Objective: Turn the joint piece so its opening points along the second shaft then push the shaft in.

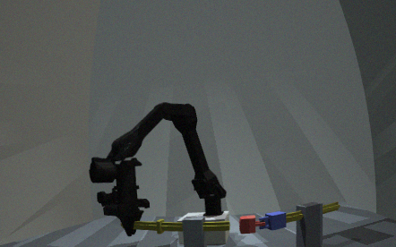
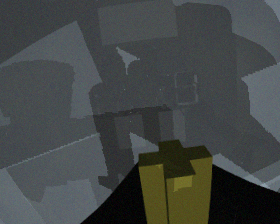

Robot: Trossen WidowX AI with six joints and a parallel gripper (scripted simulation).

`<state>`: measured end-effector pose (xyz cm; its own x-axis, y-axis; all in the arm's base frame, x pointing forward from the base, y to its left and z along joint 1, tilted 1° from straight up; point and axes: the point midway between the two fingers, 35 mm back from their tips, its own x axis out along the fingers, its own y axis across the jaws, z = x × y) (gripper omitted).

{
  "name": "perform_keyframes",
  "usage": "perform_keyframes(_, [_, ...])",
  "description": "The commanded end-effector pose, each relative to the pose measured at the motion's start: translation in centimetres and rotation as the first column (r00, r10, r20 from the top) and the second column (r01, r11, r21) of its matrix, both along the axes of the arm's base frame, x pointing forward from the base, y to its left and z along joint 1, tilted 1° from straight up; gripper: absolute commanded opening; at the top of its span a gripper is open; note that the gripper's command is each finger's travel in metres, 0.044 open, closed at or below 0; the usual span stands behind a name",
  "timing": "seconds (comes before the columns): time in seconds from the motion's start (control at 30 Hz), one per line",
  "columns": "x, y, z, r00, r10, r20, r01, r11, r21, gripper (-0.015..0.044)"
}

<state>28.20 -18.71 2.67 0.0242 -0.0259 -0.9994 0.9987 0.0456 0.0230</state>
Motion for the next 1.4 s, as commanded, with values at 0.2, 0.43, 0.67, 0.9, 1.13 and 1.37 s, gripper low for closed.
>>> perform_keyframes(0.2, [0.0,1.5,-0.2,1.0,-0.003,0.006,0.003,1.0,-0.003,0.0])
perform_keyframes(0.43, [0.0,2.5,-0.2,1.0,-0.003,0.007,0.003,1.0,-0.003,0.0])
perform_keyframes(0.67, [-0.1,3.5,-0.3,1.0,-0.003,0.007,0.003,1.0,-0.002,0.0])
perform_keyframes(0.9, [-0.1,4.5,-0.3,1.0,-0.003,0.007,0.003,1.0,-0.001,0.0])
perform_keyframes(1.13, [-0.2,5.6,-0.4,1.0,-0.003,0.007,0.003,1.0,0.0,0.0])
perform_keyframes(1.37, [-0.2,6.5,-0.4,1.0,-0.003,0.007,0.003,1.0,0.0,0.0])
